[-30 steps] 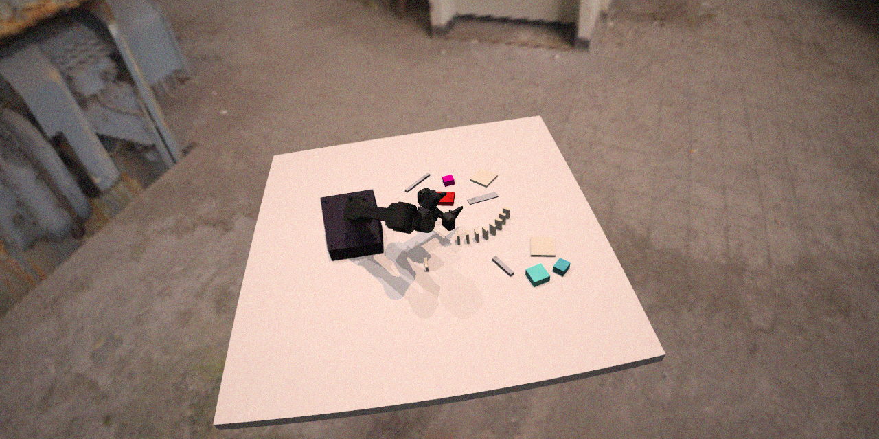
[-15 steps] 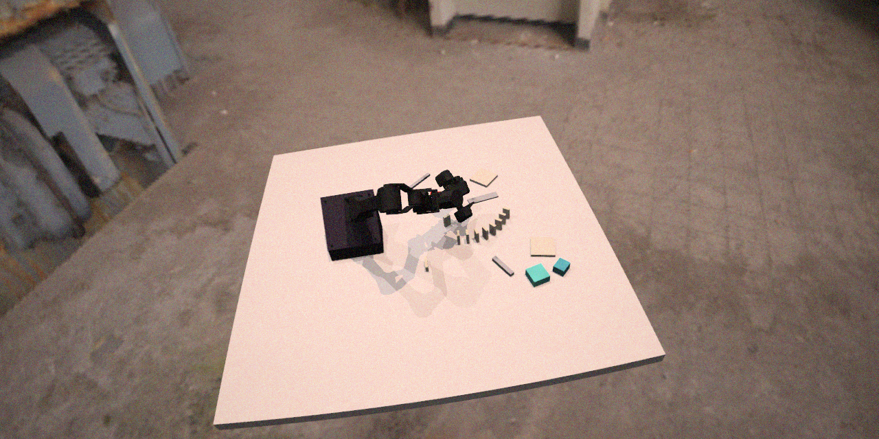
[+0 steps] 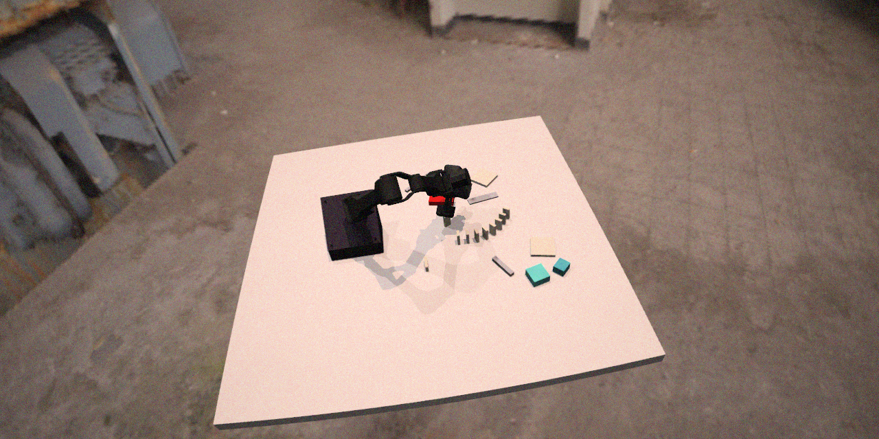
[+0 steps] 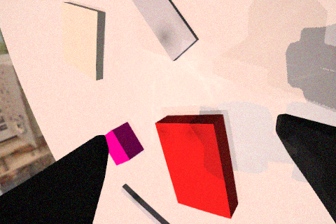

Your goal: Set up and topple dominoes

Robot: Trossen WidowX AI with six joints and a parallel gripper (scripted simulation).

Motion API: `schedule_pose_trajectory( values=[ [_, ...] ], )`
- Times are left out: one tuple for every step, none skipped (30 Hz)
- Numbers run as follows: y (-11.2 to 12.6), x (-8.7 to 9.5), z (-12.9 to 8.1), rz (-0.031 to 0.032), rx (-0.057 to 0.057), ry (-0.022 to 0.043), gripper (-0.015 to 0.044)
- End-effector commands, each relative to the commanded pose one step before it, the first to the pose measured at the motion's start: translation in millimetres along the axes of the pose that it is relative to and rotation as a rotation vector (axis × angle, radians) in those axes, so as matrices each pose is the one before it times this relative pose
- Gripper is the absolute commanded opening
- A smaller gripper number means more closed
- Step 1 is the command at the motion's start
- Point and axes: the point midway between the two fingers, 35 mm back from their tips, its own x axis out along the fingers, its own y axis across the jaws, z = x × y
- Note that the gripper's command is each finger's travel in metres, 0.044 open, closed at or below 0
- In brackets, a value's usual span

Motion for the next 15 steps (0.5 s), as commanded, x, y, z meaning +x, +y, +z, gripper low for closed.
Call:
schedule_pose_trajectory(
  values=[
    [-19.71, -57.67, -2.9, -0.53521, 0.4826, -0.06056, 0.044],
    [-2.86, -4.35, 3.38, -0.02612, 0.0266, -0.0267, 0.044],
    [-4.83, -2.66, 1.53, -0.02811, 0.025, -0.01437, 0.044],
    [-4.64, -2.43, 1.64, -0.02565, 0.026, -0.01425, 0.044],
    [-2.71, -2.16, 1.94, -0.01618, 0.0331, -0.01487, 0.044],
    [-1.98, -1.63, 1.6, -0.01151, 0.0211, -0.01178, 0.044],
    [-0.78, -0.65, 0.68, -0.00447, 0.0062, -0.00486, 0.044],
    [-0.03, -0.03, 0.03, -0.00018, 0.0002, -0.00019, 0.044],
    [0.0, 0.0, 0.0, 0.0, 0.0, 0.0, 0.044],
    [0.0, 0.0, 0.0, 0.0, 0.0, 0.0, 0.044],
    [0.0, 0.0, 0.0, 0.0, 0.0, 0.0, 0.044],
    [0.0, 0.0, 0.0, 0.0, 0.0, 0.0, 0.044],
    [0.0, 0.0, 0.0, 0.0, 0.0, 0.0, 0.044],
    [0.0, 0.0, 0.0, 0.0, 0.0, 0.0, 0.044],
    [0.0, 0.0, 0.0, 0.0, 0.0, 0.0, 0.044]
  ],
)
